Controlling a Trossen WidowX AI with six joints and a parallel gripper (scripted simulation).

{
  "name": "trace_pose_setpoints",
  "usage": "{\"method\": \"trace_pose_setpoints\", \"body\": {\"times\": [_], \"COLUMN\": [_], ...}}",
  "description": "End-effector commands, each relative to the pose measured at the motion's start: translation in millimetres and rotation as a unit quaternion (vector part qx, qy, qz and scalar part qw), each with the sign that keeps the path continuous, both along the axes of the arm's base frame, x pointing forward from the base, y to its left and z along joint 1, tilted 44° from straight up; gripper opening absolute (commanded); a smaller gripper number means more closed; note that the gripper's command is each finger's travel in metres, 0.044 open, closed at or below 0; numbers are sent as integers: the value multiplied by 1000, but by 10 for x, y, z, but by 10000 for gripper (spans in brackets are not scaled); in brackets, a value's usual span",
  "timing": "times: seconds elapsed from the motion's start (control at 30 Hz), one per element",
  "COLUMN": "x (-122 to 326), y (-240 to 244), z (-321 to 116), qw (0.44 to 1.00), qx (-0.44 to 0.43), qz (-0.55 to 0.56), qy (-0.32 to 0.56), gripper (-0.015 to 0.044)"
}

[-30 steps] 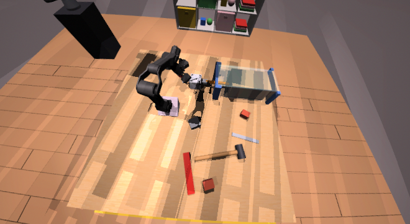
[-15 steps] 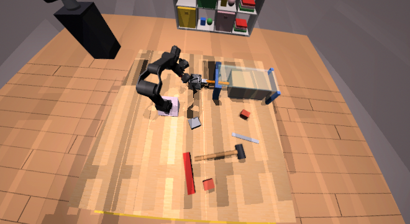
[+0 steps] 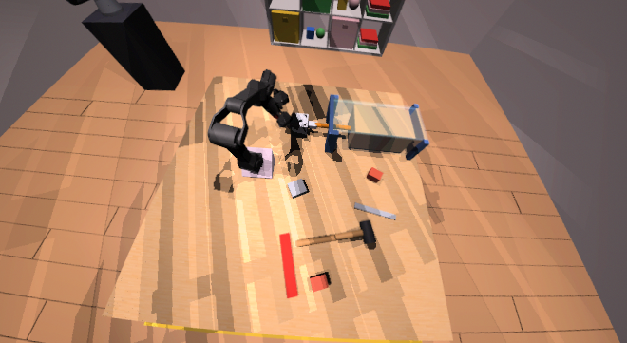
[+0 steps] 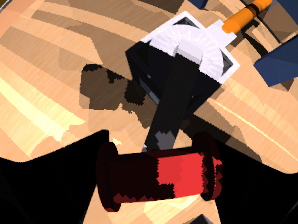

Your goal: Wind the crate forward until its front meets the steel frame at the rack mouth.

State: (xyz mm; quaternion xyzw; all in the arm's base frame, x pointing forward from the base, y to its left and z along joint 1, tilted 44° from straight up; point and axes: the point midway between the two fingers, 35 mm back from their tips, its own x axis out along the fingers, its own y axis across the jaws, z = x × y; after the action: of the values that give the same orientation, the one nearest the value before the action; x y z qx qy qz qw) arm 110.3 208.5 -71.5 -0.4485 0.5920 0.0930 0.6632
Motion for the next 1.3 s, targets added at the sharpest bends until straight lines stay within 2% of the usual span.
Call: {"method": "trace_pose_setpoints", "body": {"times": [0.0, 0.03, 0.6, 0.67, 0.93, 1.27], "x": [0, 0, 0, 0, 21, 21], "y": [0, 0, 0, 0, 389, 436], "z": [1, 1, 0, 0, 416, 482], "qw": [1000, 1000, 1000, 1000, 1000, 1000], "qx": [0, 0, 0, 0, 0, 0], "qz": [0, 0, 0, 0, 0, 0], "qy": [0, 0, 0, 0, 0, 0], "gripper": [0, 0, 440, 440, 230, 163]}}
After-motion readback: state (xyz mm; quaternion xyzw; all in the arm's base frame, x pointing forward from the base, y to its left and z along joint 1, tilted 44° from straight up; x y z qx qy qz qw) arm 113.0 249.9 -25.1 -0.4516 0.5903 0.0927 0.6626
